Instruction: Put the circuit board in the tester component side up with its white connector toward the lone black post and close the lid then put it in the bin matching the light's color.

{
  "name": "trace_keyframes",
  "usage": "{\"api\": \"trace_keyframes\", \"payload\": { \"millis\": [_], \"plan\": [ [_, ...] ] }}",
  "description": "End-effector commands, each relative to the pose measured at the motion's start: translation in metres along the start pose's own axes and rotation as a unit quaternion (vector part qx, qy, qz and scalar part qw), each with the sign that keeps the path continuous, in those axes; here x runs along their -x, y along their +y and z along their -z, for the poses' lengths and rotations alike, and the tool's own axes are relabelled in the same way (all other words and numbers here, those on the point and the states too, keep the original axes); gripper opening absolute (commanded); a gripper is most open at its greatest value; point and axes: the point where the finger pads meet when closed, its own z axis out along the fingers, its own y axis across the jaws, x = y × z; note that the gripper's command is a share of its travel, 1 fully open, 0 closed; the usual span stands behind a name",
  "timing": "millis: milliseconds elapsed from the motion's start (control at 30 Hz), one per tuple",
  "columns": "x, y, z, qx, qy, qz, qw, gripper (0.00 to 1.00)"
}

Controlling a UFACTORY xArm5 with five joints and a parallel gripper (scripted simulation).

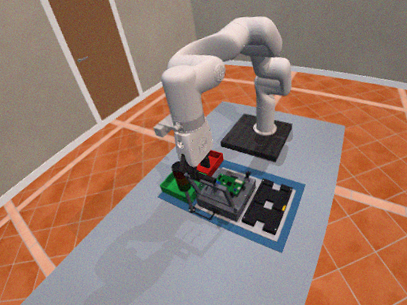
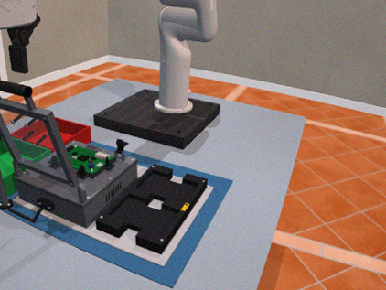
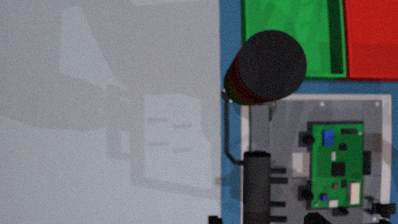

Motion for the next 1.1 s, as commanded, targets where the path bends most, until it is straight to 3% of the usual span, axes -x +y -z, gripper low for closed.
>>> {"api": "trace_keyframes", "payload": {
  "millis": [0, 133, 600, 633, 1067],
  "plan": [
    [0.000, -0.001, -0.011, -0.003, 0.000, 0.000, 1.000, 0.52],
    [0.000, -0.001, -0.020, -0.003, 0.000, 0.000, 1.000, 0.52],
    [0.000, -0.001, -0.025, -0.003, 0.000, 0.000, 1.000, 0.52],
    [0.000, -0.001, -0.025, -0.003, 0.000, 0.000, 1.000, 0.00],
    [0.000, -0.001, -0.025, -0.003, 0.000, 0.000, 1.000, 0.00]
  ]
}}
